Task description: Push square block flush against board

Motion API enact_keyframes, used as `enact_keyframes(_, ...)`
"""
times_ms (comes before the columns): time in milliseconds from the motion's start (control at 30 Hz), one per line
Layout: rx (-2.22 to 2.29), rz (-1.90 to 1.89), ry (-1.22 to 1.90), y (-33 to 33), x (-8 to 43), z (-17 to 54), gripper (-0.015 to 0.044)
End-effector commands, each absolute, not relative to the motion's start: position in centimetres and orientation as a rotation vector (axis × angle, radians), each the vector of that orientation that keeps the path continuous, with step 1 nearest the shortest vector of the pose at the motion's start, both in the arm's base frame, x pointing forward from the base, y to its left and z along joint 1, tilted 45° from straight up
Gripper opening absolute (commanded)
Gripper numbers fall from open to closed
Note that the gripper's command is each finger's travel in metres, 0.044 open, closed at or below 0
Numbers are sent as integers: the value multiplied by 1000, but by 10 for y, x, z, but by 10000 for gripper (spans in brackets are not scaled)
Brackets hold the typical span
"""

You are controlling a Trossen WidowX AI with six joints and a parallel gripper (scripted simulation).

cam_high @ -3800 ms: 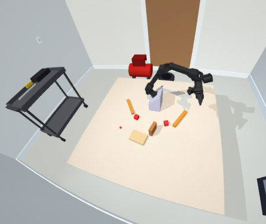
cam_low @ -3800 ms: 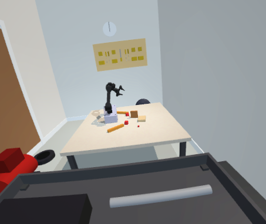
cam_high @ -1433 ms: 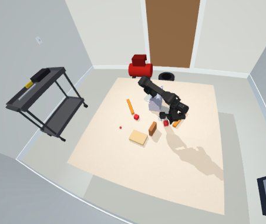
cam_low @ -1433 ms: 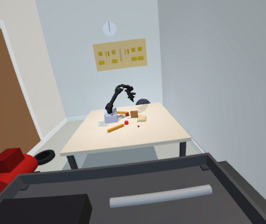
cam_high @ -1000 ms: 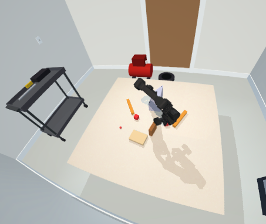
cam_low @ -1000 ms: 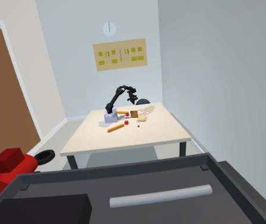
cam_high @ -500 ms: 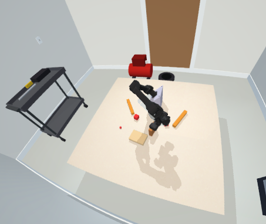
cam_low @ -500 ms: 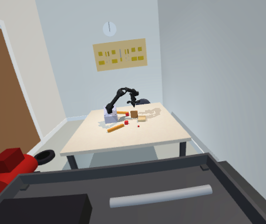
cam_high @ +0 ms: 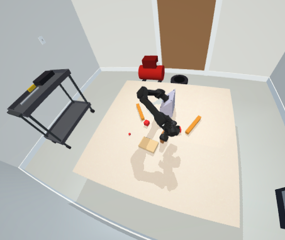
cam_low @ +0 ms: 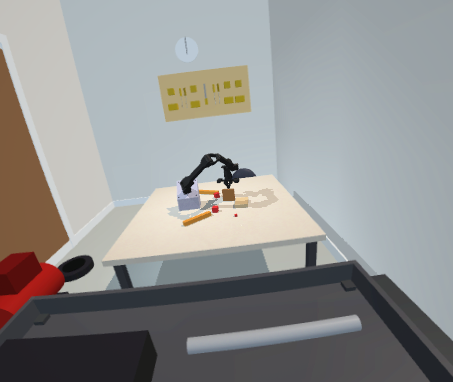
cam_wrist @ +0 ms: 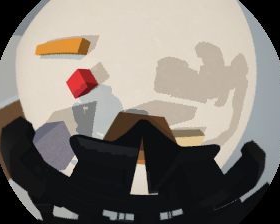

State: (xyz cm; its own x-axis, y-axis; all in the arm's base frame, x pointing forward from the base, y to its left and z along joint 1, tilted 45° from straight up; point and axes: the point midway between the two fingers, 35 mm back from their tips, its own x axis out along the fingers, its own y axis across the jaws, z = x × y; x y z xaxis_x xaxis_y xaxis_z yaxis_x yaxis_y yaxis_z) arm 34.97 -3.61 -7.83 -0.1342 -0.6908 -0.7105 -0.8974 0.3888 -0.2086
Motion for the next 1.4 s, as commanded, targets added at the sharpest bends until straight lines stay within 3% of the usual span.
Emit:
enact_keyframes(0, -1388, 352, 1877, -34, 351, -79, 0)
enact_keyframes(1367, -1390, 352, 1880, -70, 328, -41, 0)
